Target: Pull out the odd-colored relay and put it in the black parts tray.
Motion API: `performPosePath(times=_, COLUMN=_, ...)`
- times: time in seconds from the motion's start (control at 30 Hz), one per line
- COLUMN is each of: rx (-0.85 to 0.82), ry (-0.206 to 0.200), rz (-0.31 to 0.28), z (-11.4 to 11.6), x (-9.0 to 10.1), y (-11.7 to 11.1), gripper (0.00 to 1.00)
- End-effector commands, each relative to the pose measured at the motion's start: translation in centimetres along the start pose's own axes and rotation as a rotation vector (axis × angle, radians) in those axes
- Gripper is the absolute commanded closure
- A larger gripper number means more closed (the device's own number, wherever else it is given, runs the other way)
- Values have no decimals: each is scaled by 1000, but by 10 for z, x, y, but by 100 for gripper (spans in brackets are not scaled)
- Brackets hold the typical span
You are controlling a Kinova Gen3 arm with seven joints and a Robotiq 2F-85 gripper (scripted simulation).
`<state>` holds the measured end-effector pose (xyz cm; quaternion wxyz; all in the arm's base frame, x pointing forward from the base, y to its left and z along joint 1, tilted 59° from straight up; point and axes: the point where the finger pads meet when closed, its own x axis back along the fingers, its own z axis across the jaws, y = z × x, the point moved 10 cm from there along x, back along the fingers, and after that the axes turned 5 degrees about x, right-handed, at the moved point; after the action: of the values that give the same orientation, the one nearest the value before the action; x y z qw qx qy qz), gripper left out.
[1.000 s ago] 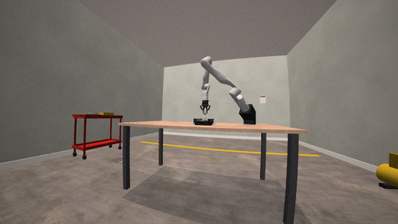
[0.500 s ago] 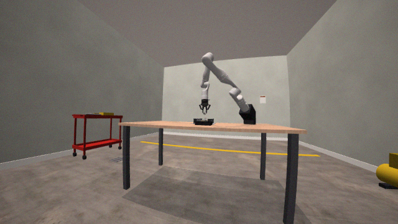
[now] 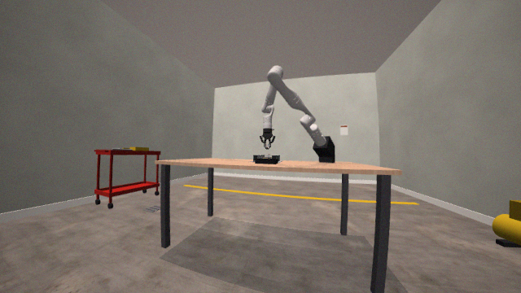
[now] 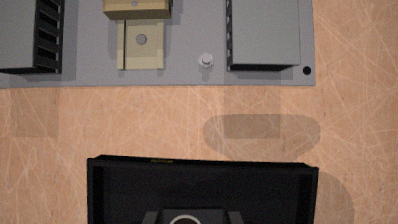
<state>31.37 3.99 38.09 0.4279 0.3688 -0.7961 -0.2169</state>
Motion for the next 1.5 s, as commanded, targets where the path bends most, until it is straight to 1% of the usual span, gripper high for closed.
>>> performPosePath(times=0.0, rx=-1, ry=-1, rz=1, z=0, x=1, y=7, gripper=100)
performPosePath(times=0.2, rx=-1, ry=-1, rz=1, z=0, x=1, y=22, gripper=100)
performPosePath(times=0.43, rx=-1, ry=-1, rz=1, z=1, x=1, y=33, gripper=100)
performPosePath(times=0.83, rx=-1, ry=-1, rz=1, z=1, x=1, y=39, gripper=100)
performPosePath(times=1.47, rx=-1, ry=-1, rz=1, z=1, x=1, y=40, gripper=100)
